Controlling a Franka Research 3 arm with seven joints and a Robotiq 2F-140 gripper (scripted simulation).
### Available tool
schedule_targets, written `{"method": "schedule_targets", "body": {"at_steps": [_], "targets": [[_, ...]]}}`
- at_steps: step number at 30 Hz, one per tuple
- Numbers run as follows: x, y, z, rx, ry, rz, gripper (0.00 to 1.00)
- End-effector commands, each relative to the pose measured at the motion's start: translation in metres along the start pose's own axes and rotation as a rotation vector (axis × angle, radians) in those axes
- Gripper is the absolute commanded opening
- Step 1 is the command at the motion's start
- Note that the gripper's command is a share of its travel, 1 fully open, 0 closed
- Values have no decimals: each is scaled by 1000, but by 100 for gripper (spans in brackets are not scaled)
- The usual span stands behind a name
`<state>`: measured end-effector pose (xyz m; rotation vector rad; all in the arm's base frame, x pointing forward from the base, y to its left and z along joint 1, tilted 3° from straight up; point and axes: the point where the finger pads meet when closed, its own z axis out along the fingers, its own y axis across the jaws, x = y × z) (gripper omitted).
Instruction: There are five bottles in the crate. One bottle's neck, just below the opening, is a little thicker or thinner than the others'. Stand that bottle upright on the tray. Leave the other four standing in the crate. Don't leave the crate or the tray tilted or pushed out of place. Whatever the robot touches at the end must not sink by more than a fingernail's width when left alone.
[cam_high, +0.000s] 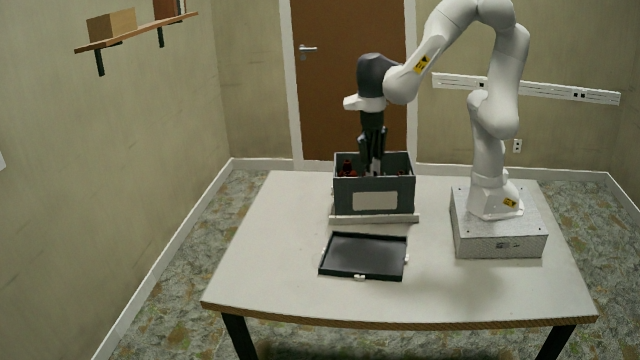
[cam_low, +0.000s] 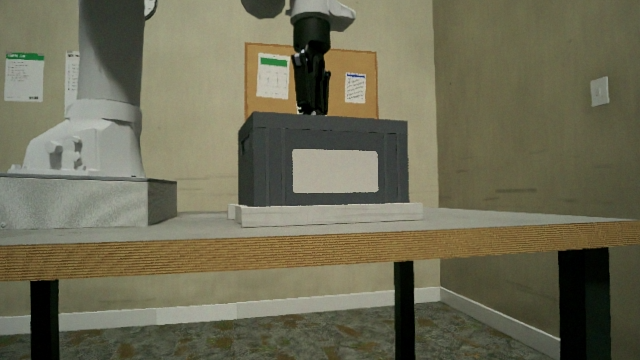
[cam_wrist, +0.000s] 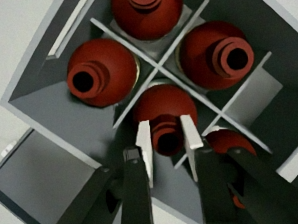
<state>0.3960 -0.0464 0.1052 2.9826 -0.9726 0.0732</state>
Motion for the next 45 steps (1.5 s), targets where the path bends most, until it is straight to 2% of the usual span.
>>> {"method": "schedule_targets", "body": {"at_steps": [1,18,19,45], "targets": [[-1,0,2,0,-3,-2,10],[-1,0,2,0,-3,-2,10],[-1,0,2,0,-3,-2,44],[-1,0,2,0,-3,-2,44]]}}
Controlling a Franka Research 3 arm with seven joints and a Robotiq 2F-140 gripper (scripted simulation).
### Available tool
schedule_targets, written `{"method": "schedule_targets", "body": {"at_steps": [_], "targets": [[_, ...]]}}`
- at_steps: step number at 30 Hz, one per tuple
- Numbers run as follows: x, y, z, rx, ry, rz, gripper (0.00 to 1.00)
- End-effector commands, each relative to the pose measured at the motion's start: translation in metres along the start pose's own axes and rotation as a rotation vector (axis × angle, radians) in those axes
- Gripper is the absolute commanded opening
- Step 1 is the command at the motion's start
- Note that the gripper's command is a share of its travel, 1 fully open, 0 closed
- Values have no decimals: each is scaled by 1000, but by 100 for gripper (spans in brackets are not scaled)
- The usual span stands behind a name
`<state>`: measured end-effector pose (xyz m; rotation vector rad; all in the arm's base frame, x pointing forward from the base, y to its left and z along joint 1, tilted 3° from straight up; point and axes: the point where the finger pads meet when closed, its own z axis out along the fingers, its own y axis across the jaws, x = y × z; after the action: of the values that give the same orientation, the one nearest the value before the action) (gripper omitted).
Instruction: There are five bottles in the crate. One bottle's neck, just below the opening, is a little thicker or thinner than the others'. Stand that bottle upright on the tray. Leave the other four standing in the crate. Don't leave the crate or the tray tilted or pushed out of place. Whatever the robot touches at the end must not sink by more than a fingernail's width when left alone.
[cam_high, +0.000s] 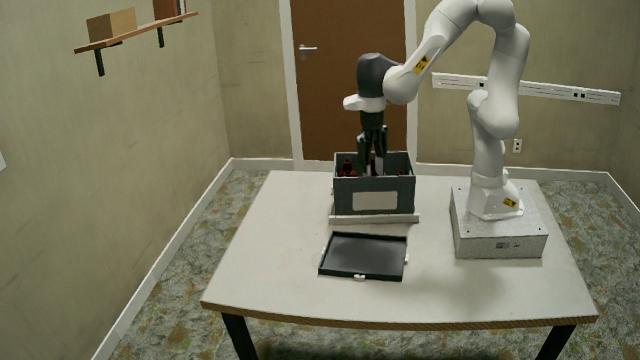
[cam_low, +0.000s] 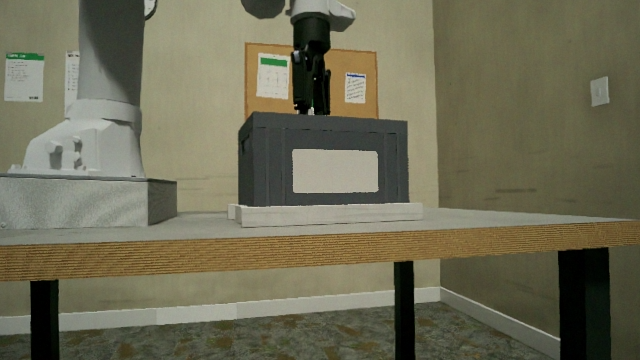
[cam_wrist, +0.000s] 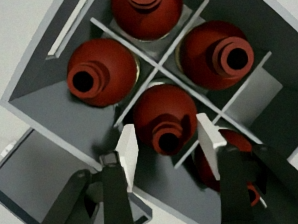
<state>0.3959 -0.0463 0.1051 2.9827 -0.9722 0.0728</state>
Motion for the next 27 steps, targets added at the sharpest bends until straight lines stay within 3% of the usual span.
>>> {"method": "schedule_targets", "body": {"at_steps": [1,14,27], "targets": [[-1,0,2,0,-3,-2,44],[-1,0,-1,0,-3,-2,44],[-1,0,-22,0,-3,-2,44]]}}
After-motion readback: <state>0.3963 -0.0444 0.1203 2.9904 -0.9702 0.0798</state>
